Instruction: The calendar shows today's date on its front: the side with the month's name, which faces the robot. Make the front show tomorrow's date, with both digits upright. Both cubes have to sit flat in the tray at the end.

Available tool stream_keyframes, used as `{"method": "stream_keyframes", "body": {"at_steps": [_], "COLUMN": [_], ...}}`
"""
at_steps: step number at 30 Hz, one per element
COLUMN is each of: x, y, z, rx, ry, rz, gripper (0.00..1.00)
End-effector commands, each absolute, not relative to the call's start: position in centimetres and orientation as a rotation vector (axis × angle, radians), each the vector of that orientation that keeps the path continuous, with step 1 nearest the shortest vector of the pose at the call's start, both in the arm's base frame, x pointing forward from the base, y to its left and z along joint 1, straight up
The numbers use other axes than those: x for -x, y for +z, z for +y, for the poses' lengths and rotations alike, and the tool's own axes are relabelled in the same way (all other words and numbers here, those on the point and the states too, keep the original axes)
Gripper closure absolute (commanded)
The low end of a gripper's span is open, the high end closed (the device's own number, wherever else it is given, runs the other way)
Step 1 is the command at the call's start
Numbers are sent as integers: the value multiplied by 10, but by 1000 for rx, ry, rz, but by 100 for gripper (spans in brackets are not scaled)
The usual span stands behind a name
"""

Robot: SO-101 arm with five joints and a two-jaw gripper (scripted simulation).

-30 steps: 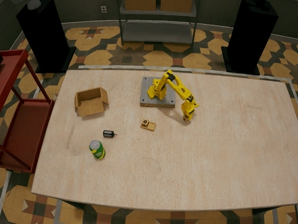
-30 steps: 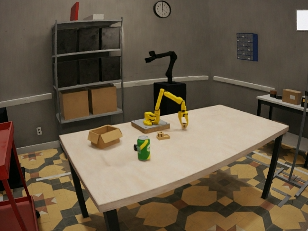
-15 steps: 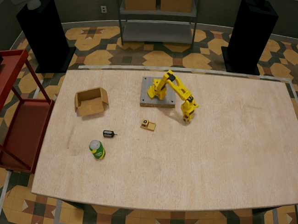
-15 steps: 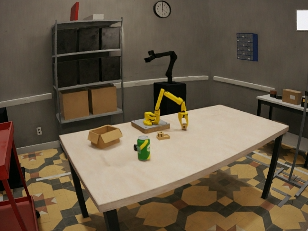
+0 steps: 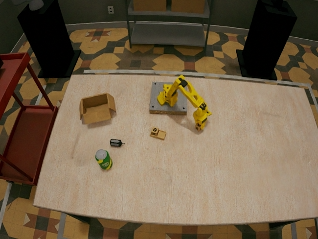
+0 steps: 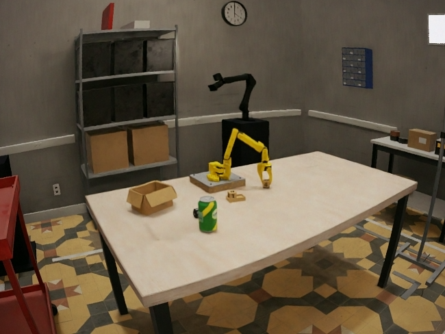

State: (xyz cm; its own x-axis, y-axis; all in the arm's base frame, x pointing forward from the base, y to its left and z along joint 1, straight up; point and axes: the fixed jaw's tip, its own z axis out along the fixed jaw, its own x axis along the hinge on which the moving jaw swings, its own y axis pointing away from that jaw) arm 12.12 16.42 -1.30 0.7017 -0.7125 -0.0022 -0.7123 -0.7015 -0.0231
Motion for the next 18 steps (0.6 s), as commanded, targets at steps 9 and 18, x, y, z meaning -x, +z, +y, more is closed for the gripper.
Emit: {"method": "stream_keyframes", "body": {"at_steps": [9,18], "x": [-118,-118], "y": [-20,-20], "z": [162,162], "rx": [2900,2900], "ry": [-3,-3], "rz": [1186,1186], "gripper": [100,90]}}
